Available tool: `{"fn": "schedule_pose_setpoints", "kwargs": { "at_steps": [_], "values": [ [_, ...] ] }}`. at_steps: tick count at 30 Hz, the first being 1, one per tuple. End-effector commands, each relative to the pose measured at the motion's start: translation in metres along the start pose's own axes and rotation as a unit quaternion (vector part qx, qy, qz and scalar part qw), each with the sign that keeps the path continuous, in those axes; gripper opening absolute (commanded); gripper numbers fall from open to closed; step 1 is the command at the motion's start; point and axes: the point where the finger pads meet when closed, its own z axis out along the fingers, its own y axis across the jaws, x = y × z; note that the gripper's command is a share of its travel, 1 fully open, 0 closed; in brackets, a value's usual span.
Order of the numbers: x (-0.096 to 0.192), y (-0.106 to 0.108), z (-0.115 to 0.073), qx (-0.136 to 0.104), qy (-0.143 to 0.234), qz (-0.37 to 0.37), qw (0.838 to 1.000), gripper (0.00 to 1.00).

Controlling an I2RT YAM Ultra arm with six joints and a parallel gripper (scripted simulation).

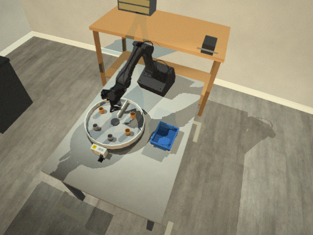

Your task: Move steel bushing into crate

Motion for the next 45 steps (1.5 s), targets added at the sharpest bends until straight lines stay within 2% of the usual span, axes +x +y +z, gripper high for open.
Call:
{"fn": "schedule_pose_setpoints", "kwargs": {
  "at_steps": [1, 3, 4, 6, 7, 9, 11, 13, 15, 19, 21, 39, 40, 45],
  "values": [
    [0.002, -0.014, -0.019, -0.034, 0.064, -0.031, 0.997, 1.00],
    [0.004, -0.017, -0.019, -0.035, 0.070, -0.032, 0.996, 1.00],
    [0.008, -0.028, -0.021, -0.040, 0.095, -0.035, 0.994, 1.00],
    [0.009, -0.031, -0.024, -0.044, 0.100, -0.035, 0.993, 1.00],
    [0.014, -0.043, -0.029, -0.053, 0.127, -0.036, 0.990, 1.00],
    [0.014, -0.043, -0.029, -0.053, 0.127, -0.036, 0.990, 1.00],
    [0.023, -0.060, -0.040, -0.071, 0.166, -0.032, 0.983, 1.00],
    [0.025, -0.062, -0.042, -0.075, 0.173, -0.031, 0.982, 1.00],
    [0.032, -0.074, -0.054, -0.095, 0.203, -0.022, 0.974, 1.00],
    [0.038, -0.081, -0.064, -0.113, 0.225, -0.012, 0.968, 1.00],
    [0.042, -0.083, -0.061, -0.113, 0.238, -0.010, 0.965, 1.00],
    [0.042, -0.083, -0.060, -0.111, 0.239, -0.009, 0.965, 1.00],
    [0.042, -0.083, -0.060, -0.111, 0.239, -0.009, 0.965, 0.11],
    [0.042, -0.083, -0.060, -0.111, 0.238, -0.008, 0.965, 0.11]
  ]
}}
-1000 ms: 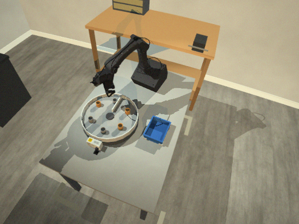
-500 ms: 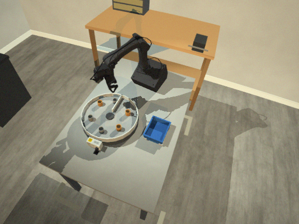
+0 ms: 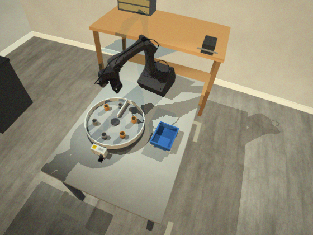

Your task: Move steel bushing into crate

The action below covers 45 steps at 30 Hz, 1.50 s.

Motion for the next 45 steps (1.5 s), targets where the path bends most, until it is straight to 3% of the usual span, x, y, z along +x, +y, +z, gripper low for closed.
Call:
{"fn": "schedule_pose_setpoints", "kwargs": {
  "at_steps": [1, 28, 29, 45],
  "values": [
    [-0.0071, 0.0002, -0.0096, -0.003, -0.012, 0.001, 1.000, 0.11],
    [-0.0071, 0.0002, -0.0096, -0.003, -0.012, 0.001, 1.000, 0.11],
    [-0.0071, 0.0002, -0.0096, -0.003, -0.012, 0.001, 1.000, 0.19],
    [-0.0071, 0.0002, -0.0096, -0.003, -0.012, 0.001, 1.000, 0.19]
  ]
}}
